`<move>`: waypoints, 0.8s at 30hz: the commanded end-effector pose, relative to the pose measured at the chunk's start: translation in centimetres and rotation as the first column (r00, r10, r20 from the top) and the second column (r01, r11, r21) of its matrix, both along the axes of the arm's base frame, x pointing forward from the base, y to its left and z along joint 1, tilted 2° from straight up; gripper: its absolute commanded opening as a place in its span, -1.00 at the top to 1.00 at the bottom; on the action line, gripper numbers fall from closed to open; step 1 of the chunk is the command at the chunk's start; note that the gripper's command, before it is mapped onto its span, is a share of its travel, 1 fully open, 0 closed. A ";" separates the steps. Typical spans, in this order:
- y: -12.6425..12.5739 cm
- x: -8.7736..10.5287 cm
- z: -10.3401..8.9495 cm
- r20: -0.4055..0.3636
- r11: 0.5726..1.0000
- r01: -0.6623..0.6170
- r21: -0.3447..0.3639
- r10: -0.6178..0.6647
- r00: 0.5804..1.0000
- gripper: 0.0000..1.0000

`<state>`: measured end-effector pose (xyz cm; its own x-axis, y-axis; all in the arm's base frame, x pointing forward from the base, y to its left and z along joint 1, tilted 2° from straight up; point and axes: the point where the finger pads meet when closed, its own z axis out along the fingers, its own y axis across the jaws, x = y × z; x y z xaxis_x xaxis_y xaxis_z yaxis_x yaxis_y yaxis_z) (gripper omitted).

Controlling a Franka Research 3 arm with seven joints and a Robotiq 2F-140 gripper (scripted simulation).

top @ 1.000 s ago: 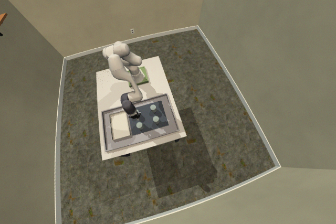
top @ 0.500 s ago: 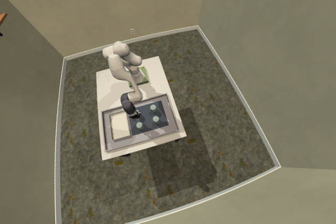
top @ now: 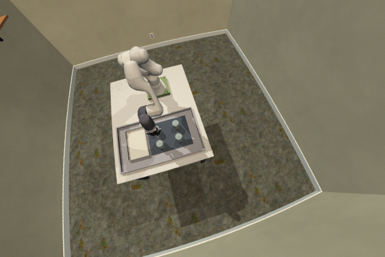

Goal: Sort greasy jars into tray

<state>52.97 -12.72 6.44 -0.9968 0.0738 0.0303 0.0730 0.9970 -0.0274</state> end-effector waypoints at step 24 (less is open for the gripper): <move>11.0 0.7 6.3 0.000 1.000 -0.007 0.002 0.007 1.000 1.00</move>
